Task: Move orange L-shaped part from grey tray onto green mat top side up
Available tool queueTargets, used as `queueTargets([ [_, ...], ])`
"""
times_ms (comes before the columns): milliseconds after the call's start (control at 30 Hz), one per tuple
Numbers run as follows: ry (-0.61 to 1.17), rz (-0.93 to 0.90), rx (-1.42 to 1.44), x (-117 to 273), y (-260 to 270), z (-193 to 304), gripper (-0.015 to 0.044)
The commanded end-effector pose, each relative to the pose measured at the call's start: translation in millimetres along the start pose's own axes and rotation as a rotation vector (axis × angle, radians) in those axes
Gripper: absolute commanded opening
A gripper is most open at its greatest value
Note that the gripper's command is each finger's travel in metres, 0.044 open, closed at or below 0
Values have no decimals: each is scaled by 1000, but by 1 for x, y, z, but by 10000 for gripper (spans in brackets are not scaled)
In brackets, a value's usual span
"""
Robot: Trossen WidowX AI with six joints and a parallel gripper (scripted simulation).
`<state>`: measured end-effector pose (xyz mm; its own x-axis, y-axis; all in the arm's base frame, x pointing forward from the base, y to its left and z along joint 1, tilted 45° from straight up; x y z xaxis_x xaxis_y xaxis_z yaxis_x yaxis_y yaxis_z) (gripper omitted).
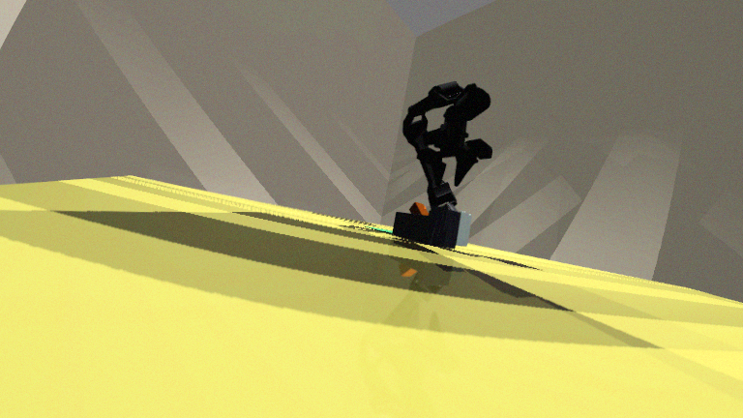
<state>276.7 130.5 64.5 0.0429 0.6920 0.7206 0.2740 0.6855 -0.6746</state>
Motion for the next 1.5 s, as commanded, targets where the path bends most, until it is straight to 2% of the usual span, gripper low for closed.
queueTargets([
  [0,6,11,266,-1,-16,0,280],
  [433,25,6,1426,1,-74,2,280],
  [1100,25,6,1442,0,-75,2,280],
  [1467,25,7,1441,-30,-76,2,280],
])
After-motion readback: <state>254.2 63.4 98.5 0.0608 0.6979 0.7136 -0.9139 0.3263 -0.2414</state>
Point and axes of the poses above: the point midway between the two fingers, 35 mm back from their tips, its own x axis back along the fingers, its own y axis across the jaws, z = x × y, the point moved 5 cm from there along x, back along the fingers, and after that the axes turned 1 degree about x, right-handed, at the moved point
